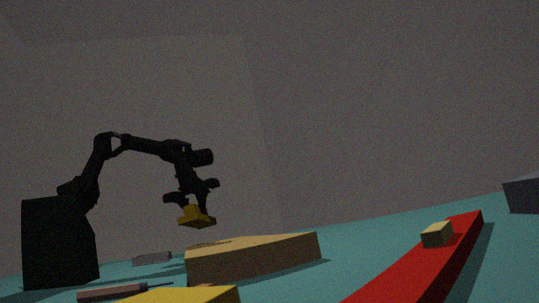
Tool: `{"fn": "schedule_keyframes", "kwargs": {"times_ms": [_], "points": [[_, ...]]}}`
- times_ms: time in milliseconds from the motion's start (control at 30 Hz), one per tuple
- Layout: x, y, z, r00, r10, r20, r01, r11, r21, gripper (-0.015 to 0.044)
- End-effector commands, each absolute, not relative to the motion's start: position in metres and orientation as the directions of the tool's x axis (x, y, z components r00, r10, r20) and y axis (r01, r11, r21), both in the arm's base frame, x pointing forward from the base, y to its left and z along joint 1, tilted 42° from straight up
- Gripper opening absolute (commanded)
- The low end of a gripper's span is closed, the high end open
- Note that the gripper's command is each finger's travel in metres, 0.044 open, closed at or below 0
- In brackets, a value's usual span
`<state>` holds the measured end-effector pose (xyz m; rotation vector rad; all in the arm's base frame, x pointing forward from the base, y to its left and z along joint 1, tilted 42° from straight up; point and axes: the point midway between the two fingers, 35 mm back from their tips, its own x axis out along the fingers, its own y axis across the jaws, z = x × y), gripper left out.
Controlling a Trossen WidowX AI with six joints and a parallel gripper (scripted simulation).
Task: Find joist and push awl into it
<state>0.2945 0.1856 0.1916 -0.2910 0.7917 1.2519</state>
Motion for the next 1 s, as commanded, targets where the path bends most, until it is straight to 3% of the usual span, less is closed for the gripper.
{"fn": "schedule_keyframes", "kwargs": {"times_ms": [0, 967], "points": [[0.277, 0.196, 0.205, 0.094, 0.750, -0.654, -0.944, 0.276, 0.181, 0.0000], [0.112, 0.238, 0.260, -0.075, 0.854, -0.516, -0.990, -0.125, -0.063, 0.0000]]}}
